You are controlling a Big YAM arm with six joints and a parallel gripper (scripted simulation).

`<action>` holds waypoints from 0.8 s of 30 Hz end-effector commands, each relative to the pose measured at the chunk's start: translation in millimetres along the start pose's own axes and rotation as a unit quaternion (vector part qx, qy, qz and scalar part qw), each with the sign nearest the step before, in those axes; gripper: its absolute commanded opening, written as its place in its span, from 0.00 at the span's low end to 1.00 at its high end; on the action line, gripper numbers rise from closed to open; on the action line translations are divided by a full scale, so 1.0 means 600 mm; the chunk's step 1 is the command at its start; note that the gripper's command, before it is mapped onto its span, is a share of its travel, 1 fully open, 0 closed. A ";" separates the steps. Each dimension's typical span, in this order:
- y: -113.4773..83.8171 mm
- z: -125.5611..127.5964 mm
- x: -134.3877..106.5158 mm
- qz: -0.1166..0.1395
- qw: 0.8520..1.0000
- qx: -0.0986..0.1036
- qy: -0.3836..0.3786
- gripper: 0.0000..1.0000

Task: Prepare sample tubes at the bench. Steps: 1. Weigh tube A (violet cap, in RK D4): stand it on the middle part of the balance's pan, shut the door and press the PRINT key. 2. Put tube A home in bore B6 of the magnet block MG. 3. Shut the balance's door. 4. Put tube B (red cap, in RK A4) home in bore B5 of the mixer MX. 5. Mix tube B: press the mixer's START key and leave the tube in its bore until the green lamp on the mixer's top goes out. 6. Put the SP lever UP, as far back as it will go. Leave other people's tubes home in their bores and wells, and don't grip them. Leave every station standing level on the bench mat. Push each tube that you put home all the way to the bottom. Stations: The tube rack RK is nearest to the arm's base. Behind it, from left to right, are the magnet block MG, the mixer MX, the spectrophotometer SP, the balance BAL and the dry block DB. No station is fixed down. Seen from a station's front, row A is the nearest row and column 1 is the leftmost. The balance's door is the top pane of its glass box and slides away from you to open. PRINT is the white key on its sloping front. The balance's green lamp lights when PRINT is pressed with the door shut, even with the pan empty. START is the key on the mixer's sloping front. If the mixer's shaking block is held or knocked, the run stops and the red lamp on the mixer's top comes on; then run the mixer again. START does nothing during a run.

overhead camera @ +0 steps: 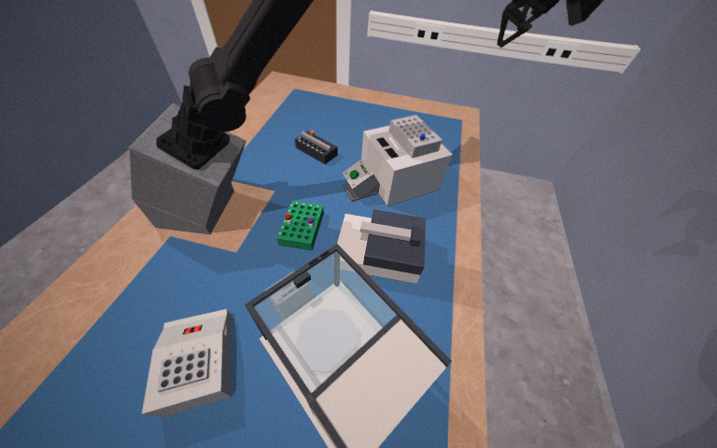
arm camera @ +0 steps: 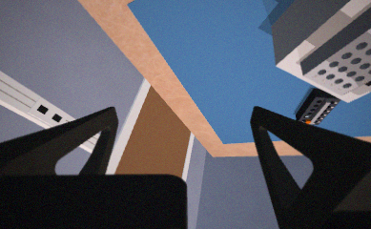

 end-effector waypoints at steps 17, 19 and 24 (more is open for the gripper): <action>-0.014 0.003 -0.003 -0.002 1.000 0.007 -0.002 1.00; -0.027 -0.002 0.014 -0.011 1.000 0.023 -0.003 0.36; 0.064 -0.010 0.035 -0.002 1.000 0.002 0.000 0.36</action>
Point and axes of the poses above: the point where the finger pads meet when closed, its own y axis out along the fingers, its own z axis across the jaws, x = y × z, the point moved 1 cm from there along -y, back along the fingers, and after that the axes turned 5 degrees about y, right-handed, at the moved point
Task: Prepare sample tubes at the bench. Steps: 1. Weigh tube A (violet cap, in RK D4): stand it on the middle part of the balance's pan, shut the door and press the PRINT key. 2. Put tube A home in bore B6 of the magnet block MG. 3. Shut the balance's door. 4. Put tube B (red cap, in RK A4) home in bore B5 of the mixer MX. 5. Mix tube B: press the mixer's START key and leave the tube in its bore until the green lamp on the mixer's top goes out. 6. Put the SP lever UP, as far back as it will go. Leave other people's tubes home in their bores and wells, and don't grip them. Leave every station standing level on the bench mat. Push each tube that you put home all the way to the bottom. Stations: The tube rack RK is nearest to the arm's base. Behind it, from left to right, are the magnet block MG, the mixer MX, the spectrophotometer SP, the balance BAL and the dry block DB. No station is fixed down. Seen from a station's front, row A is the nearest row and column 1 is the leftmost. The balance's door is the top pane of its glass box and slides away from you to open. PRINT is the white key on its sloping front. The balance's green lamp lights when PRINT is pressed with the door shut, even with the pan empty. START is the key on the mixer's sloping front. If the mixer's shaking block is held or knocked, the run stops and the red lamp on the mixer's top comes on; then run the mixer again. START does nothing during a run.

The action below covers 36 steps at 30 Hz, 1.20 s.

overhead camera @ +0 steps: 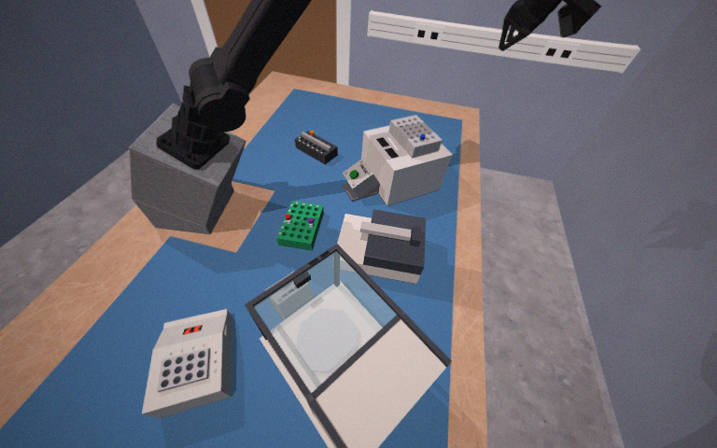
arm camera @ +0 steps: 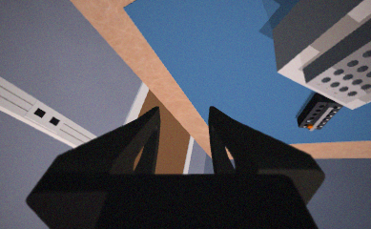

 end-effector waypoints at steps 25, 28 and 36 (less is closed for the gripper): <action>0.005 -0.139 0.050 -0.018 0.998 -0.007 -0.065 0.30; 0.003 -0.152 0.052 -0.022 0.996 -0.013 -0.081 0.30; -0.013 -0.262 0.065 -0.028 0.990 -0.028 -0.134 0.30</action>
Point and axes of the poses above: the point where the finger pads meet when closed, its own y axis out along the fingers, its own z axis across the jaws, x = y × z, the point moved 1 cm from there along -y, back along the fingers, and after that the axes turned 5 degrees about y, right-handed, at the moved point
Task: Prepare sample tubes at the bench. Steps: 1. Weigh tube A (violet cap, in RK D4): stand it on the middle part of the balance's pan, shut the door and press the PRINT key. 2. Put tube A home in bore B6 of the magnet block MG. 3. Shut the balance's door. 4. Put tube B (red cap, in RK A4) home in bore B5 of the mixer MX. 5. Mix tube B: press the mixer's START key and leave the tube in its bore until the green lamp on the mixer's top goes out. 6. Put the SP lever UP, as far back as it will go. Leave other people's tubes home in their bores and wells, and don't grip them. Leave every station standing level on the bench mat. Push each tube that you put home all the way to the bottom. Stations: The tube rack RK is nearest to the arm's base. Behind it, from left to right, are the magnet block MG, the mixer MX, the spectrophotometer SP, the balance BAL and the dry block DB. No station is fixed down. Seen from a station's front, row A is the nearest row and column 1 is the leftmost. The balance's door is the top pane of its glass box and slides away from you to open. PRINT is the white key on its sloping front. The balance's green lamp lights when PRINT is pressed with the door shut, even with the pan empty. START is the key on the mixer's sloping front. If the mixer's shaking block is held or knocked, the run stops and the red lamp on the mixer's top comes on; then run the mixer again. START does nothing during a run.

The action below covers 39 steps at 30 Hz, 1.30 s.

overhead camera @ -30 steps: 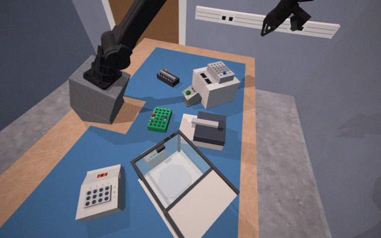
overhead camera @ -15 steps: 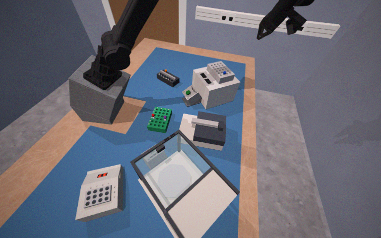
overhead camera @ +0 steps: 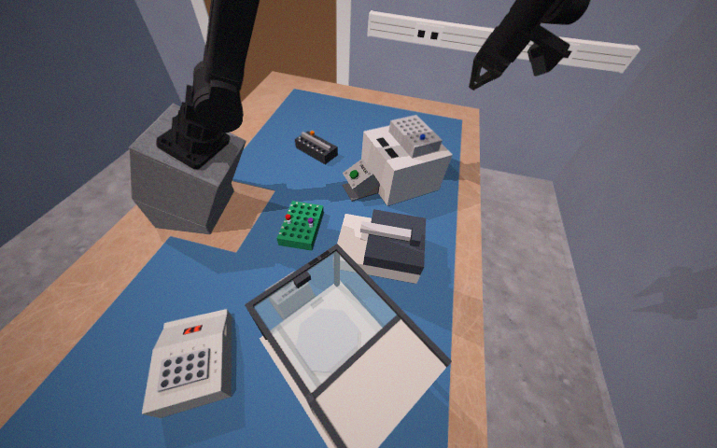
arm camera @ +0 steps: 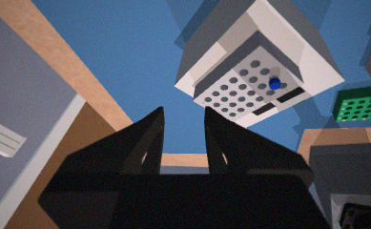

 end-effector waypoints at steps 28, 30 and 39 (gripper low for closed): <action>-0.054 -0.361 -0.008 -0.056 0.964 -0.048 -0.256 0.30; -0.056 -0.388 -0.010 -0.056 0.964 -0.049 -0.256 0.30; -0.065 -0.513 -0.017 -0.066 0.940 -0.072 -0.327 0.30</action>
Point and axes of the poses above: the point where the finger pads meet when closed, its own y axis out along the fingers, its own z axis across the jaws, x = y × z, the point moved 1 cm from there along -y, back along the fingers, and after that the axes turned 5 degrees about y, right-handed, at the moved point
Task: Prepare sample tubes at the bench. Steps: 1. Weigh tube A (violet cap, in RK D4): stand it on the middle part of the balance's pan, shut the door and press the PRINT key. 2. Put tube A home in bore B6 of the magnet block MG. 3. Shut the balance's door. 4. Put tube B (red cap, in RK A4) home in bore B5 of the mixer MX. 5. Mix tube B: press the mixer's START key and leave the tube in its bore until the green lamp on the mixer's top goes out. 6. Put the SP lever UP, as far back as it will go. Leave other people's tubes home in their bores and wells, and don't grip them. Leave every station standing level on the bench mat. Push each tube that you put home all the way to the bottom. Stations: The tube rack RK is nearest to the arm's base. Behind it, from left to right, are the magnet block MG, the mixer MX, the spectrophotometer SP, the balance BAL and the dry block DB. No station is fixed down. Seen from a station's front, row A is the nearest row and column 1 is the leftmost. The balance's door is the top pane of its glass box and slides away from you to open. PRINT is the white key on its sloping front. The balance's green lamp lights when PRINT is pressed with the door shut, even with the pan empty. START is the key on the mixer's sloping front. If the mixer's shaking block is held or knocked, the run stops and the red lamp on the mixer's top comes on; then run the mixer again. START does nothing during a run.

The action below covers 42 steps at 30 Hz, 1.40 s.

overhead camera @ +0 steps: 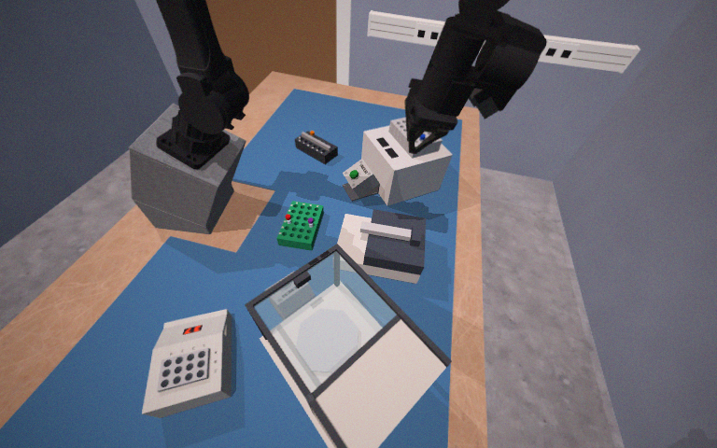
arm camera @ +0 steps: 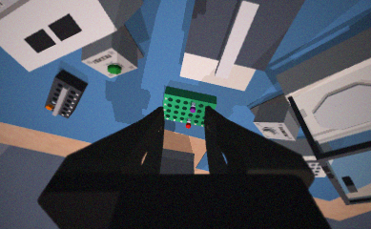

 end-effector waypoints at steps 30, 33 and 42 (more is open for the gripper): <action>0.010 -0.334 -0.208 -0.043 0.959 -0.055 -0.274 0.30; -0.005 -0.377 -0.221 -0.049 0.950 -0.072 -0.299 0.30; -0.020 -0.471 -0.267 -0.053 0.932 -0.096 -0.345 0.30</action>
Point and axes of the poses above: the point where the finger pads meet when closed, its own y axis out along the fingers, its own z axis across the jaws, x = y × z, the point moved 1 cm from there along -y, back along the fingers, and after that the axes turned 5 degrees about y, right-handed, at the moved point
